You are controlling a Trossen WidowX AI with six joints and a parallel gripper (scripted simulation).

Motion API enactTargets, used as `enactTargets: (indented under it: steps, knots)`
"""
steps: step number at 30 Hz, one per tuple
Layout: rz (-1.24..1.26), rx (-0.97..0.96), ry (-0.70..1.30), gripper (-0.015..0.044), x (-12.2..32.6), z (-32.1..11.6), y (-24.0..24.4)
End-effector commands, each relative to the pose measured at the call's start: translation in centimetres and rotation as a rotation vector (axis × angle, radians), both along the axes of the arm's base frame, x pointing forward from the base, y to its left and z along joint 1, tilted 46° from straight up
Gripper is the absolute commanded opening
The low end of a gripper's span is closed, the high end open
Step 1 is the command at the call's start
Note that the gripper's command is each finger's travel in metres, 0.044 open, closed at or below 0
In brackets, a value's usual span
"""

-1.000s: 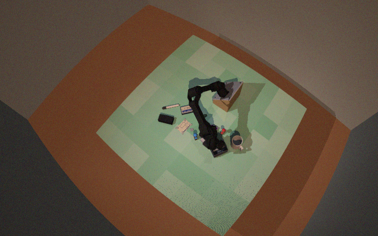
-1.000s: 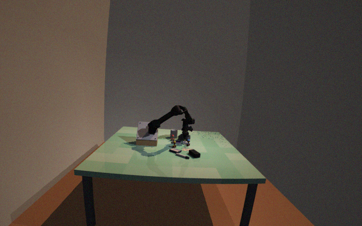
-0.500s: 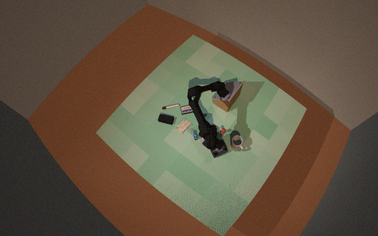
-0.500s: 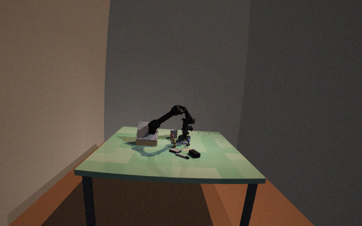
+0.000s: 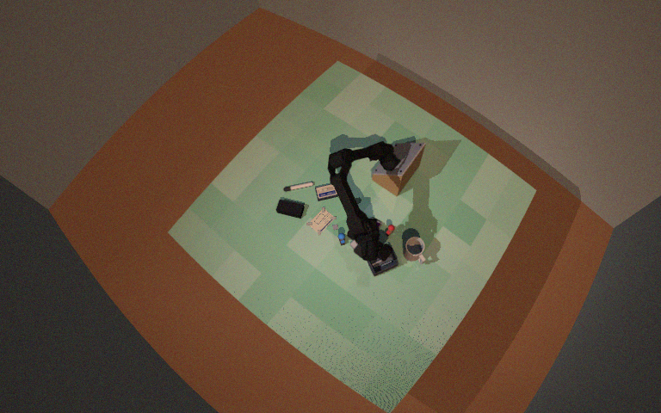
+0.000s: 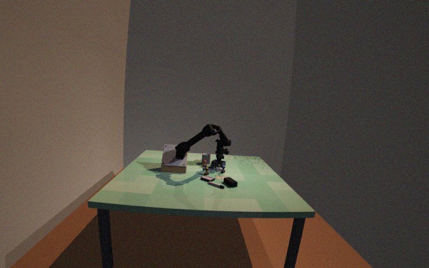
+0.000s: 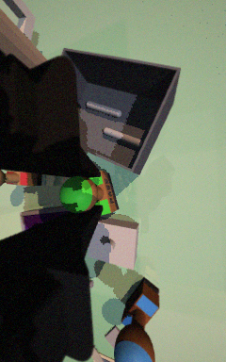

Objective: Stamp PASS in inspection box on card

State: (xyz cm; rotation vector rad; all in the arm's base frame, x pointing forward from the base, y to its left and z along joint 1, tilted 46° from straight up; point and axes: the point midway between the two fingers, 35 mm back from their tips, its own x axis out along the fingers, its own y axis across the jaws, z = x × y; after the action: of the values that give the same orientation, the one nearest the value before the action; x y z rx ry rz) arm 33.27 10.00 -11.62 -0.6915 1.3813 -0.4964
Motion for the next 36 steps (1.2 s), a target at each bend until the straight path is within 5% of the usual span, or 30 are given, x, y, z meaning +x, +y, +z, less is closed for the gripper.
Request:
enactTargets:
  steps: [1,36]
  knots:
    - [-0.003,0.007,0.001,0.0,0.0,0.2,0.2]
    - [-0.003,0.027,0.006,0.0,-0.2,1.4,1.4]
